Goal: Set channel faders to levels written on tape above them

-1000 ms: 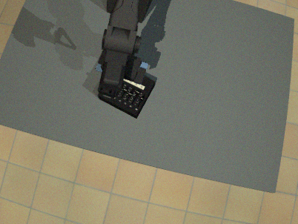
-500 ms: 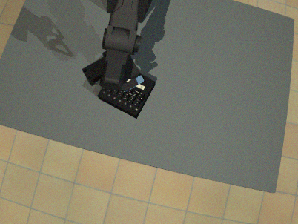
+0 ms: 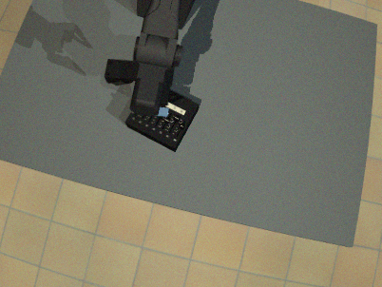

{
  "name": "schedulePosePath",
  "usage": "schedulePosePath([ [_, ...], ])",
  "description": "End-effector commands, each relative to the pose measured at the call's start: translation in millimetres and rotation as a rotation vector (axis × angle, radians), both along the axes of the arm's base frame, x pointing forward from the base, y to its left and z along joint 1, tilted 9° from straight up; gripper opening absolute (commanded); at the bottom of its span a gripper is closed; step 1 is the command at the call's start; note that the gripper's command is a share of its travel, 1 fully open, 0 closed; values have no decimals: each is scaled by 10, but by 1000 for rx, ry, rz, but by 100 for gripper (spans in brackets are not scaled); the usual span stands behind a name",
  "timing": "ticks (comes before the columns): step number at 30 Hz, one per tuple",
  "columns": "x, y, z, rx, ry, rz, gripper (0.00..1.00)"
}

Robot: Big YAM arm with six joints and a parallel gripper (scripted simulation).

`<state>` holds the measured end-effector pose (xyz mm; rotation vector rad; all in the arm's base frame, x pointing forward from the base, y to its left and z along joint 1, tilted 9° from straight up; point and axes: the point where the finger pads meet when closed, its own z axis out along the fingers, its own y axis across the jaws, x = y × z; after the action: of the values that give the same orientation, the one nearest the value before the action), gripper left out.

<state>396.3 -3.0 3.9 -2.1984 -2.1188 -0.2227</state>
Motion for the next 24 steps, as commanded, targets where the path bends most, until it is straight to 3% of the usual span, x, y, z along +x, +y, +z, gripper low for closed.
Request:
schedulePosePath([
  [1, 26, 8, 22, -7, -1, -129, 100],
  [10, 7, -25, 22, -7, 6, -124, 100],
  [14, -10, -30, 34, -12, 11, -55, 100],
  [17, 200, -55, 166, -20, -38, 10, 100],
  [24, 238, -78, 195, -35, -59, 186, 100],
])
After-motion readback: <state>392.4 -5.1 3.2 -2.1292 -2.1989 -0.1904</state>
